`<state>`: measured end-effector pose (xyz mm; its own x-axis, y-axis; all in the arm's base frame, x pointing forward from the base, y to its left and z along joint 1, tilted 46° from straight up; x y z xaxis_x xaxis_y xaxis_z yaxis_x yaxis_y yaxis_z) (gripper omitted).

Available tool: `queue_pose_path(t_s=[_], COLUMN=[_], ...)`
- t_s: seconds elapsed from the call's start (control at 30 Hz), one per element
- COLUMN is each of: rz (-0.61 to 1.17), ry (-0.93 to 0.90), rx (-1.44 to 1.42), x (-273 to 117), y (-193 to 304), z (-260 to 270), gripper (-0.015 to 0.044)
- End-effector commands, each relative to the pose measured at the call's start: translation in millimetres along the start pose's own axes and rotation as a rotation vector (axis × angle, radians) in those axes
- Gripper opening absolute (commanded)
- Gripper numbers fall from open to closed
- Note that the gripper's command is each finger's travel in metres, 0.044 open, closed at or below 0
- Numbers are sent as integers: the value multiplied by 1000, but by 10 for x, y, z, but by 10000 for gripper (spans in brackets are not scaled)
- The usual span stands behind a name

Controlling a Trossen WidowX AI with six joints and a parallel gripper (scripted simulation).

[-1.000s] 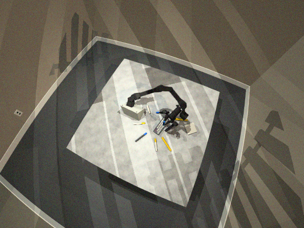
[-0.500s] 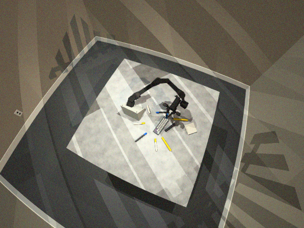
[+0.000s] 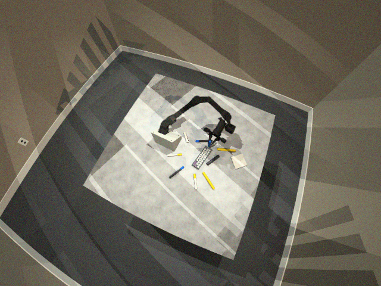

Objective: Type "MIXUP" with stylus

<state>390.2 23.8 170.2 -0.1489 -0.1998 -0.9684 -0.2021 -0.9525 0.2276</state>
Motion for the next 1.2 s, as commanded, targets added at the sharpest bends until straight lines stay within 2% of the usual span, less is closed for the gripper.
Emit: queue_pose_path(t_s=[0.0,0.53,0.63,1.17], rz=[5,4,4,4], ry=[2,2,2,2], rx=[-3,-3,-4,-4], x=[30,168,181,181], y=[-52,-295,-311,-318], z=[1,-3,2,5], gripper=[0,0,79,81])
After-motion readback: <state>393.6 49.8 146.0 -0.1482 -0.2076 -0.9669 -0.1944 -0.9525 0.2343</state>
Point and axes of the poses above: the point midway between the two fingers, 35 mm back from their tips, its own x axis out along the fingers, its own z axis across the jaws, y = z × x, the point moved 9 cm from there along -x, back along the fingers, and after that the axes turned 2 degrees about -x, right-handed, at the moved point
